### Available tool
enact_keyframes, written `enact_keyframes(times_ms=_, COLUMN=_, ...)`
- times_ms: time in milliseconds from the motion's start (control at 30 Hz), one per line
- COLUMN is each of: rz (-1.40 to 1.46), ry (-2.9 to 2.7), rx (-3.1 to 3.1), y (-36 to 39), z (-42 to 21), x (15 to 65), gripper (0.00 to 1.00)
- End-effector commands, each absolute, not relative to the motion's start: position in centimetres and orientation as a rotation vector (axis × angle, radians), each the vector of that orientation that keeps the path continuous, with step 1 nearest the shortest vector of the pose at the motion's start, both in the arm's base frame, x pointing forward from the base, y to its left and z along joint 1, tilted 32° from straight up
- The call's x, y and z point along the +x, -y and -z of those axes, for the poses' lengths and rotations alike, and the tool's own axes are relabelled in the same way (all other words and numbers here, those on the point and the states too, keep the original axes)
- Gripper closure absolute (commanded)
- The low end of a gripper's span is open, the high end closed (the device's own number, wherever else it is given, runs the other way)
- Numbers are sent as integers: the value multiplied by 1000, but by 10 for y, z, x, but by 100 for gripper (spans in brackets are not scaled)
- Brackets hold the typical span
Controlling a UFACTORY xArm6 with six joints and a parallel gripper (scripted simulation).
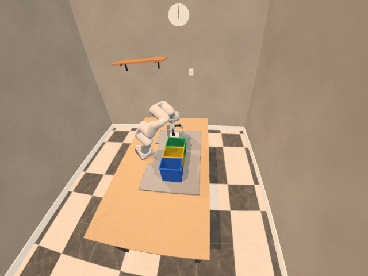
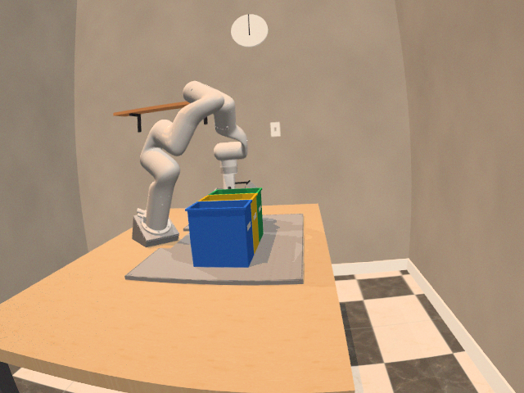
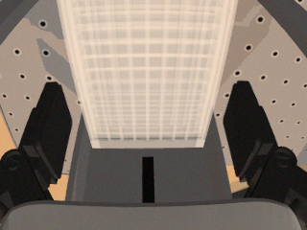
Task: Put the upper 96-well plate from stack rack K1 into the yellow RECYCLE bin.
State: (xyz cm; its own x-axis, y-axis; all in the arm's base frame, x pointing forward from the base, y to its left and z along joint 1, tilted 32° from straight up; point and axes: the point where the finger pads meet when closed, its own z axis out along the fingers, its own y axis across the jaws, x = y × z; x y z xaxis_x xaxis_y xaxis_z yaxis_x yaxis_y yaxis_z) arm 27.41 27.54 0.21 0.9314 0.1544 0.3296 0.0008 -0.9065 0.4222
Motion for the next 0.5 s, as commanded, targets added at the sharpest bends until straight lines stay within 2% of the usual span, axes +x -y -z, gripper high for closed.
enact_keyframes(times_ms=0, rz=-504, ry=-113, rx=2667, y=-277, z=-3, x=274, gripper=0)
enact_keyframes(times_ms=467, rz=-504, ry=-113, rx=2667, y=-274, z=4, x=277, gripper=0)
